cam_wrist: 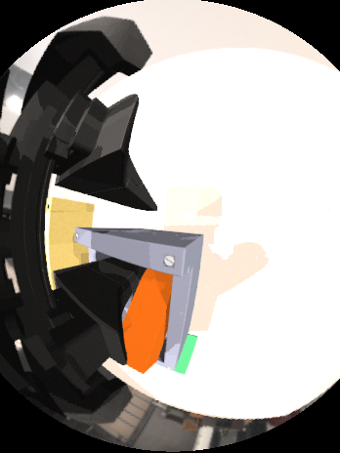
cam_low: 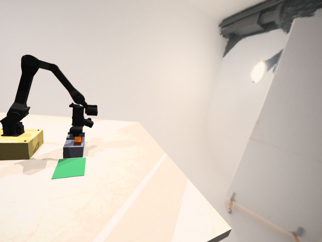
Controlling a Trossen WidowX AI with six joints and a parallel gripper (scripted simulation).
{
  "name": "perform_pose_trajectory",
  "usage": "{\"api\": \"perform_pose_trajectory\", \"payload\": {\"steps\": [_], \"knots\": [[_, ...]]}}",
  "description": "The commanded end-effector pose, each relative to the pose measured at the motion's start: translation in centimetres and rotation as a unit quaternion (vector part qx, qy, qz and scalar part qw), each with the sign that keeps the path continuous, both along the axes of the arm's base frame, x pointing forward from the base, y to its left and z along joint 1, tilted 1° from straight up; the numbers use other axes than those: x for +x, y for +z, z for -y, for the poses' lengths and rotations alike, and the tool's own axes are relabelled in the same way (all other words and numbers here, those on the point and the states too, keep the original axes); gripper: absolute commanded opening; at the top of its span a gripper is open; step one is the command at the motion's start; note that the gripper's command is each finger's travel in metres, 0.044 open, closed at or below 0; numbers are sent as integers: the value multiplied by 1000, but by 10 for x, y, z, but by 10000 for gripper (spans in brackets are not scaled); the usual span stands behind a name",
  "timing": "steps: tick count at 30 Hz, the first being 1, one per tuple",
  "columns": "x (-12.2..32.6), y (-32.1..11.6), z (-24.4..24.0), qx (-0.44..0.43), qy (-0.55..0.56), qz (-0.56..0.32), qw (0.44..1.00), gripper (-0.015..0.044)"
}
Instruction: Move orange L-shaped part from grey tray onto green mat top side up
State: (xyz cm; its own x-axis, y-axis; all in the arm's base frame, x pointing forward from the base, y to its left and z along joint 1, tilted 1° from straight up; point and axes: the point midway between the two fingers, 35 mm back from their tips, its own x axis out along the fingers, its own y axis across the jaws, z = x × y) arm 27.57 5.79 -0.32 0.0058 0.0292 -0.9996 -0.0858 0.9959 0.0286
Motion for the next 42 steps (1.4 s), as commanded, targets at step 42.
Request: {"api": "perform_pose_trajectory", "payload": {"steps": [42], "knots": [[1,98,12,-1,-6,2,1000,180]]}}
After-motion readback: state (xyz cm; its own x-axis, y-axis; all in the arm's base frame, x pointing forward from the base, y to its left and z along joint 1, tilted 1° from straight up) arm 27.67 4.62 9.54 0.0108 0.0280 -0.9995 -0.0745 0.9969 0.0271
